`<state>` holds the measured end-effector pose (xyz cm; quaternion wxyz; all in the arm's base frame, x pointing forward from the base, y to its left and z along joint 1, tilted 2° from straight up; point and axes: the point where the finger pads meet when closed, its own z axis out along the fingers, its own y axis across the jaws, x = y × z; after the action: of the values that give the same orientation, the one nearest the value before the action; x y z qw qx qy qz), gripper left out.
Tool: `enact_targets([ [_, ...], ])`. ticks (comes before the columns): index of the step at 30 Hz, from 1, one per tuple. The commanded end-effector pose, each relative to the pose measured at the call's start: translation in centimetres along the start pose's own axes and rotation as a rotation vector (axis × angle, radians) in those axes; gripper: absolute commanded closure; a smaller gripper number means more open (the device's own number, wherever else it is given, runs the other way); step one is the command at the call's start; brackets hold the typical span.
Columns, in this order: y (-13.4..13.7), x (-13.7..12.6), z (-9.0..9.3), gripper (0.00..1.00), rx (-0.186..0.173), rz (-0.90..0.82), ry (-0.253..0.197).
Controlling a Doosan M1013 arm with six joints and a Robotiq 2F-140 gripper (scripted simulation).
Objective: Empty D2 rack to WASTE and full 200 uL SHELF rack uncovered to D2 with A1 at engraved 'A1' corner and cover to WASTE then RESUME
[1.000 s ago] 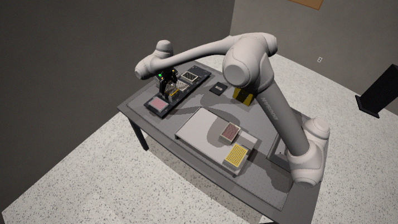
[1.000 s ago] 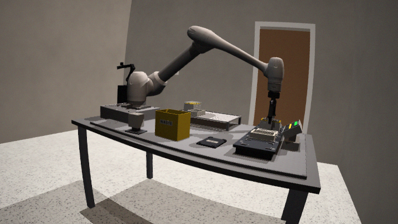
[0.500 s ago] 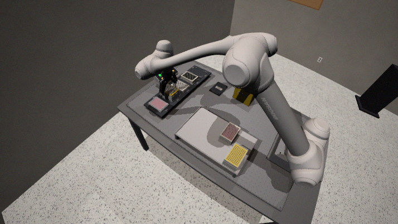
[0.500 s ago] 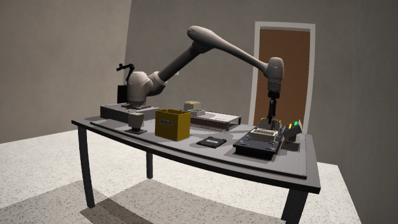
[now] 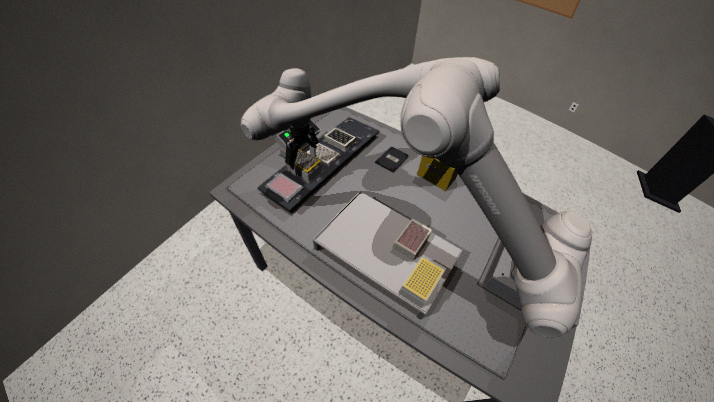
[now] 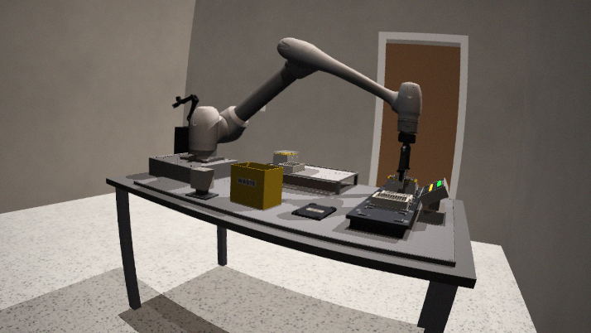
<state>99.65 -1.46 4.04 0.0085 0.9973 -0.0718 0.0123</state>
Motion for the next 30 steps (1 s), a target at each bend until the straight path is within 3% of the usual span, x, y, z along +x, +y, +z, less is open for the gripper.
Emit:
enact_targets([
  [1,0.0,0.0,-0.5,0.23,0.000,0.000,0.000],
  [30,0.0,0.0,-4.6,0.23,0.000,0.000,0.000],
])
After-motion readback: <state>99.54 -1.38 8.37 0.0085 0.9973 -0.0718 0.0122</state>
